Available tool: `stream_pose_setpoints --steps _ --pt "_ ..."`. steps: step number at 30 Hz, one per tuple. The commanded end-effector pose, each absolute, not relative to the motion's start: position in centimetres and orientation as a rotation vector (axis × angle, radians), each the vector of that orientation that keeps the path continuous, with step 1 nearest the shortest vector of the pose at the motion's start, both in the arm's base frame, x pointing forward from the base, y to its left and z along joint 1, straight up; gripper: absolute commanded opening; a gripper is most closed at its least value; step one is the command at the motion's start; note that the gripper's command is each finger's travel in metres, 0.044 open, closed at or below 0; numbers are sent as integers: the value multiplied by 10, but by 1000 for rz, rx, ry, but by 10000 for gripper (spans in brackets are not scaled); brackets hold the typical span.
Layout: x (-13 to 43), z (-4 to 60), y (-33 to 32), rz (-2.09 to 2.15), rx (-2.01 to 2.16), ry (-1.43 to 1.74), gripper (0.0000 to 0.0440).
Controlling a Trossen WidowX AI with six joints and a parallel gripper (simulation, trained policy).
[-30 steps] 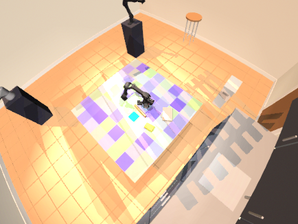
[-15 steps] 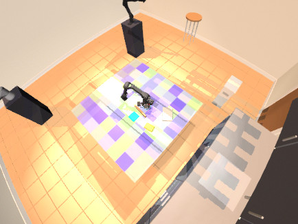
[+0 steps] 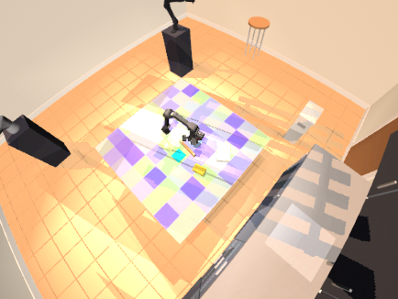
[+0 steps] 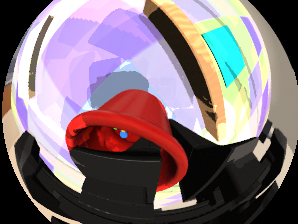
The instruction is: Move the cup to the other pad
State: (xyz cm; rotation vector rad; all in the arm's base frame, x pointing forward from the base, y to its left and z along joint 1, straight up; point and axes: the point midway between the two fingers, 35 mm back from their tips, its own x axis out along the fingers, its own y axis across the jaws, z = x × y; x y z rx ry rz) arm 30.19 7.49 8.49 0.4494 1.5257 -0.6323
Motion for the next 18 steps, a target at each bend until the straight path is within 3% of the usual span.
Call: stream_pose_setpoints --steps 1,18 --pt "304 102 73 -633 496 1498 0" --pt "316 157 43 -681 659 1375 0"
